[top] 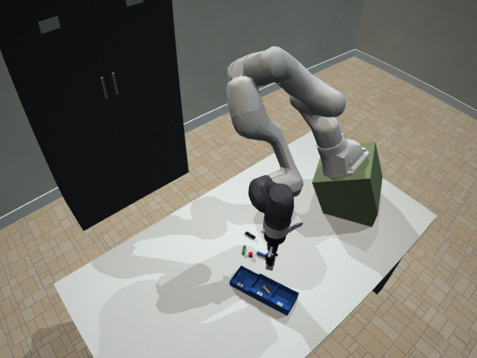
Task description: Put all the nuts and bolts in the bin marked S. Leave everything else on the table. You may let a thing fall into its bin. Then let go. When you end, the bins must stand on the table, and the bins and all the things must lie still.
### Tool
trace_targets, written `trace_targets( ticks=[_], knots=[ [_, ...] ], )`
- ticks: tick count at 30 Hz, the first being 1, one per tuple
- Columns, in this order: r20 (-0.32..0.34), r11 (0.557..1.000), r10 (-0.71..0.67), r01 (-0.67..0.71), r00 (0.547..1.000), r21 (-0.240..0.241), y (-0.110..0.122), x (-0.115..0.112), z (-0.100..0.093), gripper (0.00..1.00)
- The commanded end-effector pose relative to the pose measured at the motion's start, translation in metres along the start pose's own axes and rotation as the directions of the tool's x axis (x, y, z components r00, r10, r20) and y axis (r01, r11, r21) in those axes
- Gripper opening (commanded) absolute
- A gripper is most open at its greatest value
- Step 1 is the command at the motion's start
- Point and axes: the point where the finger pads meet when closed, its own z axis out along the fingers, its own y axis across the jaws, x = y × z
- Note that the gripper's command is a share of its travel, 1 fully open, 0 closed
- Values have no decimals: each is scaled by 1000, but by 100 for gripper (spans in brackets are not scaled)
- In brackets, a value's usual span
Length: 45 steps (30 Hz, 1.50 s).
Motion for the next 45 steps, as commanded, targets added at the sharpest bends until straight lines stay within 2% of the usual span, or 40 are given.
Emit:
trace_targets(
  ticks=[1,39,41,44,45],
  knots=[
    [-1,1000,0,0,1000,4,-2,0,0,7],
    [-1,1000,0,0,1000,4,-2,0,0,7],
    [-1,1000,0,0,1000,4,0,0,-7,7],
    [-1,1000,0,0,1000,4,0,0,-7,7],
    [-1,999,50,-50,999,4,6,0,-7,7]
  ],
)
